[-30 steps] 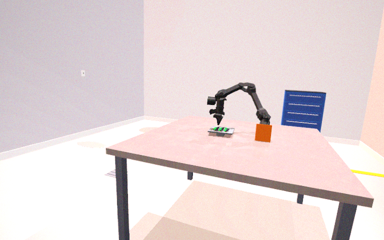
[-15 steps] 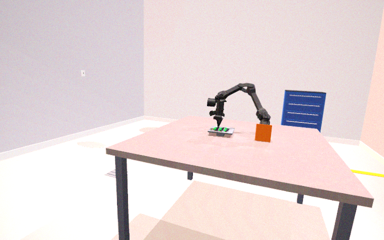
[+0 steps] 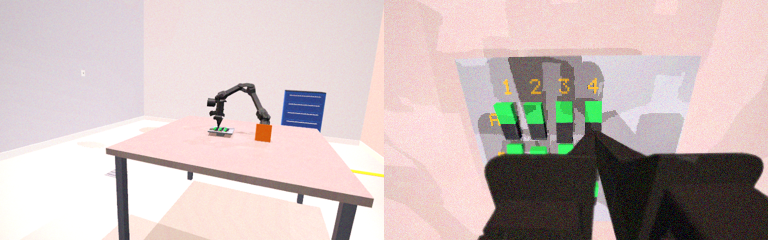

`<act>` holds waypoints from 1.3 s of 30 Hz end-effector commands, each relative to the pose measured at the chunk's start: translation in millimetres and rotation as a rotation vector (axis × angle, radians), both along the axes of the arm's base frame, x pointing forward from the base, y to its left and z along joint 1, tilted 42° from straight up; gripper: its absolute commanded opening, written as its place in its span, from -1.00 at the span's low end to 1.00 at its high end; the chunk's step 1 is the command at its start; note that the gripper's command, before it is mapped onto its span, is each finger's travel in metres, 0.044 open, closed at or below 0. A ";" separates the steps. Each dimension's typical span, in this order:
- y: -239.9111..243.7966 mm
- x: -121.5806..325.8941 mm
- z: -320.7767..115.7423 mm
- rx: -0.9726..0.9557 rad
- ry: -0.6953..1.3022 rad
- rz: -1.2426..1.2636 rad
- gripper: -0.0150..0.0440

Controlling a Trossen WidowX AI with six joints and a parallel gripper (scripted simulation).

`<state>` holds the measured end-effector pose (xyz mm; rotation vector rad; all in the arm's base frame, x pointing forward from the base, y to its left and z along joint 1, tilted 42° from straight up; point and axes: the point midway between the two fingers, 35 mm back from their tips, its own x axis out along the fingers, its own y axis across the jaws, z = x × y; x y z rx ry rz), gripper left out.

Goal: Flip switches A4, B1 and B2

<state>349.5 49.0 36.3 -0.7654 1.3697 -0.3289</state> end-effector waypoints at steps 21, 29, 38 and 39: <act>-2.7 0.9 -2.4 -0.005 0.000 0.003 -0.49; -3.3 1.1 -3.2 -0.005 0.000 0.003 -0.49; -4.1 1.3 -4.1 -0.005 0.000 0.003 -0.49; -4.2 1.3 -4.2 -0.005 0.000 0.003 -0.49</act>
